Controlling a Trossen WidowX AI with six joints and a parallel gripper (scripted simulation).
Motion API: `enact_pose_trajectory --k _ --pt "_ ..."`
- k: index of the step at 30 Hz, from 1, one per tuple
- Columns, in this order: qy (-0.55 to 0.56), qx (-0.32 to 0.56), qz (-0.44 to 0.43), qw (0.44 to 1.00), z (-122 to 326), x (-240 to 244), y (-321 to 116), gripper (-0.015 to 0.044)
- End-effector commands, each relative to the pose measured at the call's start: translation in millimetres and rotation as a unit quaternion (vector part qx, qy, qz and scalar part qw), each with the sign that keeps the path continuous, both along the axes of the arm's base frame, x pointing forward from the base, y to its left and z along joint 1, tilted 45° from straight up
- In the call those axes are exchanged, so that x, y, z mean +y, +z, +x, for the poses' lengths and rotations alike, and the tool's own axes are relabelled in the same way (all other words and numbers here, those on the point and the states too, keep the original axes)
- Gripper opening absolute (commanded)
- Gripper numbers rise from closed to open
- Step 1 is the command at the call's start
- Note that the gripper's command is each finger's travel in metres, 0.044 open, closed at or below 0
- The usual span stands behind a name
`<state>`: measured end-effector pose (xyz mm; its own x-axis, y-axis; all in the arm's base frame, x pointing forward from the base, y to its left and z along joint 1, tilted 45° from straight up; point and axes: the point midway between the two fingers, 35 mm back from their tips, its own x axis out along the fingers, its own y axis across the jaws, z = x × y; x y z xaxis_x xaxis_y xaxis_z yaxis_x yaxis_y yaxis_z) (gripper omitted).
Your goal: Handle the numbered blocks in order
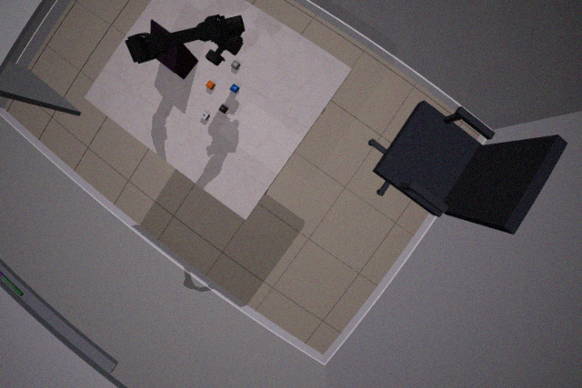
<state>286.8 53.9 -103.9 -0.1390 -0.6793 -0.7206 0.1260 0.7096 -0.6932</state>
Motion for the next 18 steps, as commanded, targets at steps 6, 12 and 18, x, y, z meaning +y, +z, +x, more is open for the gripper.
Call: enact_pose_trajectory --k 6,12,18 --pt "-0.004 -0.001 0.002 1.0 2.8 -3.7 3.2 0.04" --pt "-0.014 -0.01 0.002 1.0 36.7 -61.4 50.2 0.04" --pt "-0.002 0.001 -0.003 1.0 46.7 -87.2 72.1 0.04"
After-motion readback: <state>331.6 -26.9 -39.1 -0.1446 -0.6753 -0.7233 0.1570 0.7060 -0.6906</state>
